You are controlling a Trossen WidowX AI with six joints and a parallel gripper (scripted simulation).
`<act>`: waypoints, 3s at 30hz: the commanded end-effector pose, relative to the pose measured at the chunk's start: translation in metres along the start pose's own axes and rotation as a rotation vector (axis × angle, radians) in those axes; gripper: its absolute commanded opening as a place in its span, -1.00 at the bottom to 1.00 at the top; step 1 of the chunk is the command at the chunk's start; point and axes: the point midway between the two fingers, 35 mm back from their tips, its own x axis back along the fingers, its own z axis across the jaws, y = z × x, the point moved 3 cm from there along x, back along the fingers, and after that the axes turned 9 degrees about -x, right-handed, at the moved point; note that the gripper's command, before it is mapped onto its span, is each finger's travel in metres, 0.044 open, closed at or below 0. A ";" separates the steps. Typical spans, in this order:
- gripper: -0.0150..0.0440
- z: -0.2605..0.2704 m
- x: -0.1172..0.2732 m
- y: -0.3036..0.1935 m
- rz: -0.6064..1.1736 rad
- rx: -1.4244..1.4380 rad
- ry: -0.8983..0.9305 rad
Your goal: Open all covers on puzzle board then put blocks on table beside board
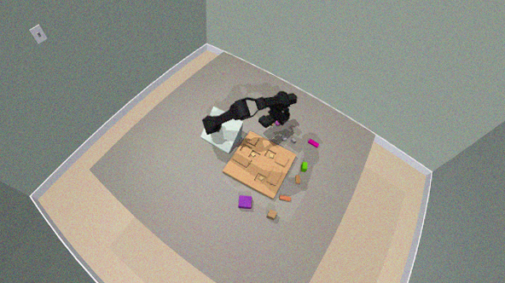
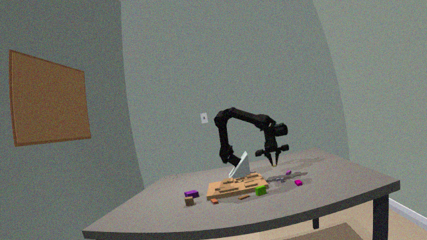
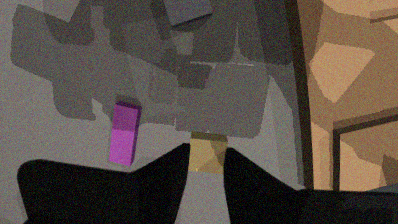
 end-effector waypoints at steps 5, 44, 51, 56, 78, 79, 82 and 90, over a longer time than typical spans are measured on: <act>-0.22 -0.001 -0.017 0.000 0.000 0.006 -0.010; 0.31 -0.006 -0.059 -0.002 -0.001 -0.001 -0.008; 0.94 -0.005 -0.059 -0.002 -0.001 -0.001 -0.008; 1.00 -0.004 -0.046 -0.001 -0.001 0.001 -0.008; 0.91 -0.006 0.017 -0.002 0.001 0.006 -0.011; 0.82 -0.008 0.017 0.000 0.001 0.005 -0.011; 0.56 -0.019 0.020 0.012 0.002 0.000 -0.008; -0.16 -0.056 0.025 0.043 0.003 -0.015 -0.004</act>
